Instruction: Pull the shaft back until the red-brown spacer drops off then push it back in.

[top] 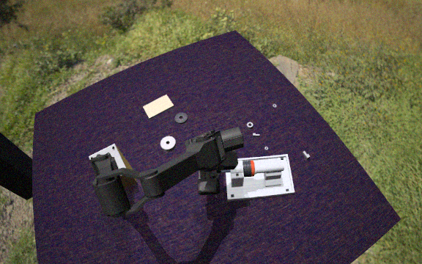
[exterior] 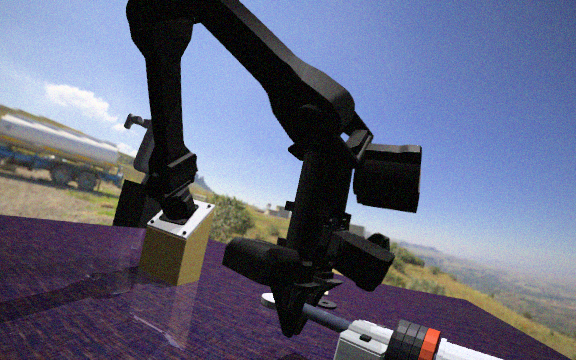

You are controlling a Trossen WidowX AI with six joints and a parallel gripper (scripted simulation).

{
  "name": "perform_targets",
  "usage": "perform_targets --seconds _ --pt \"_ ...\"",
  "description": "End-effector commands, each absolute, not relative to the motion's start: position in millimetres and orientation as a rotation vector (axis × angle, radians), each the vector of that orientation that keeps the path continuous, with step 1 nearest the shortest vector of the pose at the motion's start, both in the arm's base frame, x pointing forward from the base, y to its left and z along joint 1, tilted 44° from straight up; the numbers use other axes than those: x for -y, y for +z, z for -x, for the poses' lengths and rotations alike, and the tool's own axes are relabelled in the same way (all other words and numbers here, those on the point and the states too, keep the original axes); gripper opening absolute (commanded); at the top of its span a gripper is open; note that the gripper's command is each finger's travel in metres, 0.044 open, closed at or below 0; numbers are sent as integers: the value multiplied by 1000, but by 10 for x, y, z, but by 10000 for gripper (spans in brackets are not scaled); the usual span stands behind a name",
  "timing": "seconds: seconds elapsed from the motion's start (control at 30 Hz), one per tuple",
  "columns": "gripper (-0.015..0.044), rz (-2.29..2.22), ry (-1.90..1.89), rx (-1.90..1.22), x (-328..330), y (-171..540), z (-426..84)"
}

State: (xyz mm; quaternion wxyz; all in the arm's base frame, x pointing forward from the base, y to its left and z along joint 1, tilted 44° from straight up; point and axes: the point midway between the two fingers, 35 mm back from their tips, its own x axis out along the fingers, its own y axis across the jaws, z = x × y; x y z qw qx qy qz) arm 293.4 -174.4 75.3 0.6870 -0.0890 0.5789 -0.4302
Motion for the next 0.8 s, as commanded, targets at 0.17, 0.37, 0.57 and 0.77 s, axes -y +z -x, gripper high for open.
perform_targets --seconds 0.17,0.37,0.57,0.77 --pt "0 198 -966 -1297 1736 749 -2908" --pt "0 198 -966 -1297 1734 746 -2902" --pt "0 198 -966 -1297 1731 744 -2896" --pt "0 198 -966 -1297 1728 742 -2890"
